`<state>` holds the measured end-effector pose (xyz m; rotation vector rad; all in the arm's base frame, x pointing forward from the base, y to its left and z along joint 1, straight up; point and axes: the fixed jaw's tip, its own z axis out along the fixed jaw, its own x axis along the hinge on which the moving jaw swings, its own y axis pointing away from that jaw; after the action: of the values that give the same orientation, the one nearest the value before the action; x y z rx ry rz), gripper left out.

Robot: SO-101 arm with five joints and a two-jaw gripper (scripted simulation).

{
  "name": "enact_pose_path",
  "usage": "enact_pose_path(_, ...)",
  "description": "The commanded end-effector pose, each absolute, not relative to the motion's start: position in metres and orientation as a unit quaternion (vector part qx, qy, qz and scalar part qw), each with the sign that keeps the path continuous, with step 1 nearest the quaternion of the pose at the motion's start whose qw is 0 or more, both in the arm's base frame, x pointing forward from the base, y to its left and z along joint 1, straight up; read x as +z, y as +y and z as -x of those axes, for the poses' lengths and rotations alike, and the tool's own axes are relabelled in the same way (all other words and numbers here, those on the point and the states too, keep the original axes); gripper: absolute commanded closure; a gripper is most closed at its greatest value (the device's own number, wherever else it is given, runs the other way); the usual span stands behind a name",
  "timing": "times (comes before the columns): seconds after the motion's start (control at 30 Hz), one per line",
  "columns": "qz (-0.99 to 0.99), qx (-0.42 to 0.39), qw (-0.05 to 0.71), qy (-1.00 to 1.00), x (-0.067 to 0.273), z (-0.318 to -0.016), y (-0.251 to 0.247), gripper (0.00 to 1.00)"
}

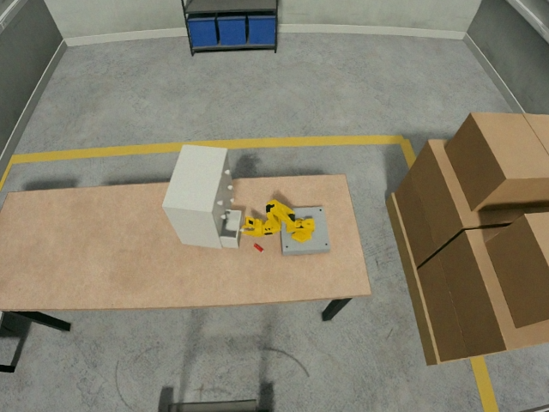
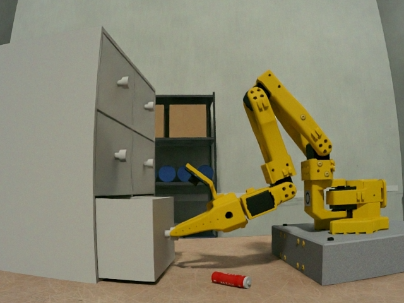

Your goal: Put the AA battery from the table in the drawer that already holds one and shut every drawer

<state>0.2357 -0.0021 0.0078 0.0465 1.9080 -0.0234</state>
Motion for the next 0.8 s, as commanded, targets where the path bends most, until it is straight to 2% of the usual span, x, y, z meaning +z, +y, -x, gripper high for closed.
enact_pose_path(0.0, -0.012, -0.005, 0.573, 0.82, 0.005, -0.233, 0.002, 0.88)
enact_pose_path(0.5, -0.012, -0.005, 0.573, 0.82, 0.005, -0.233, 0.002, 0.79)
enact_pose_path(0.77, -0.004, -0.004, 0.556, 0.831, 0.004, -0.221, 0.005, 0.79)
